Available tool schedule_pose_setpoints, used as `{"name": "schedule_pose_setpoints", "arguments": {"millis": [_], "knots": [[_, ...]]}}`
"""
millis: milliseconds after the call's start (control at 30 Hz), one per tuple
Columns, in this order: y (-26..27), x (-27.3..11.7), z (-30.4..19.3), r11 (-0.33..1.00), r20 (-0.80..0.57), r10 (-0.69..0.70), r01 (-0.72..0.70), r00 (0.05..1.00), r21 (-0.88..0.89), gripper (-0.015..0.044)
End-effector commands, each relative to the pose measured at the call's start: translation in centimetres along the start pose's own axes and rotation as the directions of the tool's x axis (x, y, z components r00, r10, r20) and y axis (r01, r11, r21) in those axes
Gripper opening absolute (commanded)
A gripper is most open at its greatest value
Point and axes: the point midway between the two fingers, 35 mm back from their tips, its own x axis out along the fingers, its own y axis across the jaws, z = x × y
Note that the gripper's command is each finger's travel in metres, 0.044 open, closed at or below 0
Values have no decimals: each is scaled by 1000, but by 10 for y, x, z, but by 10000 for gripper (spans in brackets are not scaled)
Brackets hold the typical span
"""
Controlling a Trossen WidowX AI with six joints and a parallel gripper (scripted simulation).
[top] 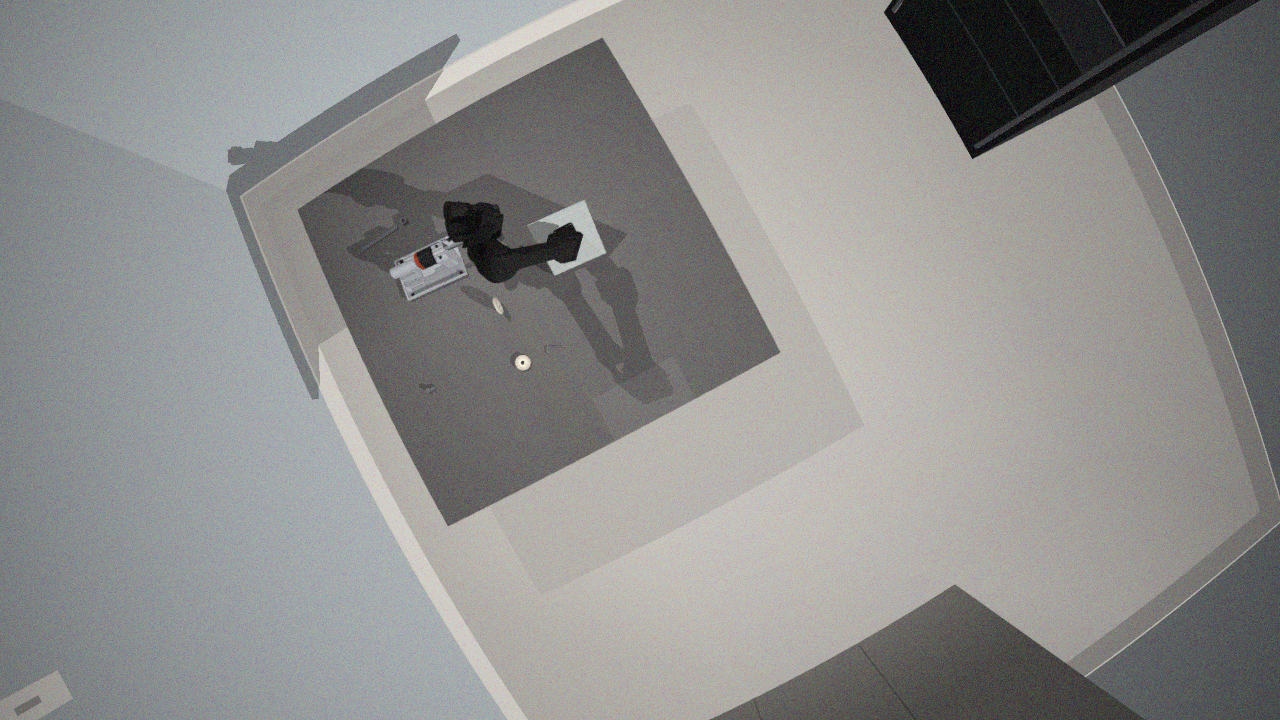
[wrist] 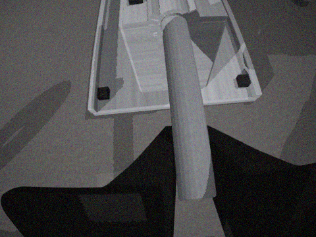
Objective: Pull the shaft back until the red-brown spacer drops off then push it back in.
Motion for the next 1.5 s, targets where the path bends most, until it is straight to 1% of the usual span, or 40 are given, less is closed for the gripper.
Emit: {"name": "schedule_pose_setpoints", "arguments": {"millis": [0, 1467], "knots": [[0, -1, -1, 1000, 0, 3, -3, 1000, 1, 0], [0, -4, -4, 1000, 0, 3, -3, 1000, 1, 0]]}}
